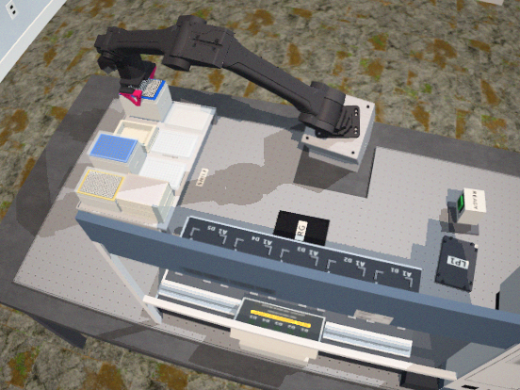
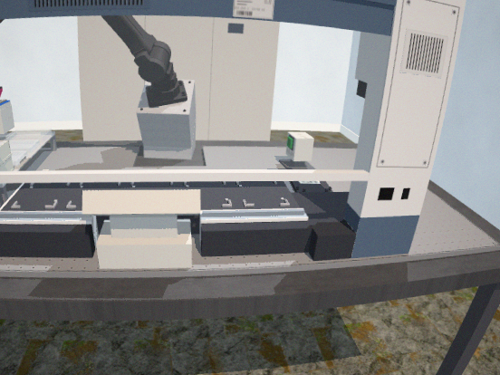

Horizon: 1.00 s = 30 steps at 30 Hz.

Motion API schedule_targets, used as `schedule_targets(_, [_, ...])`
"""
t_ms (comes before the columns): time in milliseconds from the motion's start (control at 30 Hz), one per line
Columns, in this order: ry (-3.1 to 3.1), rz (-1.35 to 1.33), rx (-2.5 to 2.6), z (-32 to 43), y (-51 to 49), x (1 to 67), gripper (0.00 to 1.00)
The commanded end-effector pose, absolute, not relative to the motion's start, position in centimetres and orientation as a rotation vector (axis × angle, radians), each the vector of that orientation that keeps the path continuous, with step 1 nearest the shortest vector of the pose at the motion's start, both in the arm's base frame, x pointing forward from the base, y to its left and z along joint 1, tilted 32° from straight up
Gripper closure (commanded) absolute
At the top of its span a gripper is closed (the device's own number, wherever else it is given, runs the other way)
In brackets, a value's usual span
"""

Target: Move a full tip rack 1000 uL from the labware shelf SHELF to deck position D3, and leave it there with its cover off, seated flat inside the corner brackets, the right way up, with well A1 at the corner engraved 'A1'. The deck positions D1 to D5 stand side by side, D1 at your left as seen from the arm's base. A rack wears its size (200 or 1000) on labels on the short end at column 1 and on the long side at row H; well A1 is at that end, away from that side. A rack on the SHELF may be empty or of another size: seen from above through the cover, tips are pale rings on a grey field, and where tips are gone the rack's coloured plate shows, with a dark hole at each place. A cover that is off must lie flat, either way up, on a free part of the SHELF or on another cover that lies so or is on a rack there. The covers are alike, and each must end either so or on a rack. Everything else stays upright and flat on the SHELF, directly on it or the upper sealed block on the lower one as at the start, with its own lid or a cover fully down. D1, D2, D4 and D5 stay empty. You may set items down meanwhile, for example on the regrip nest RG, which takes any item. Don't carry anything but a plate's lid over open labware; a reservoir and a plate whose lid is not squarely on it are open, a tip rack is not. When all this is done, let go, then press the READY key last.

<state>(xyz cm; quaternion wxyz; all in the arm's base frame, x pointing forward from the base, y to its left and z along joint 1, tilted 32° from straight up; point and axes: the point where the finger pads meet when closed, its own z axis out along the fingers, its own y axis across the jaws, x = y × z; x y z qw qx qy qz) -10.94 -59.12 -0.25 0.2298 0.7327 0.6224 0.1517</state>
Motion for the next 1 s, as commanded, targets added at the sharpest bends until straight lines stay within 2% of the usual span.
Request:
schedule_targets(0, [1.696, 0.287, 1.983, 4.6, -61.1, -14.4, 1.0])
schedule_targets(967, [1.696, 0.3, 1.99, 7.5, -60.1, -16.5, 1.0])
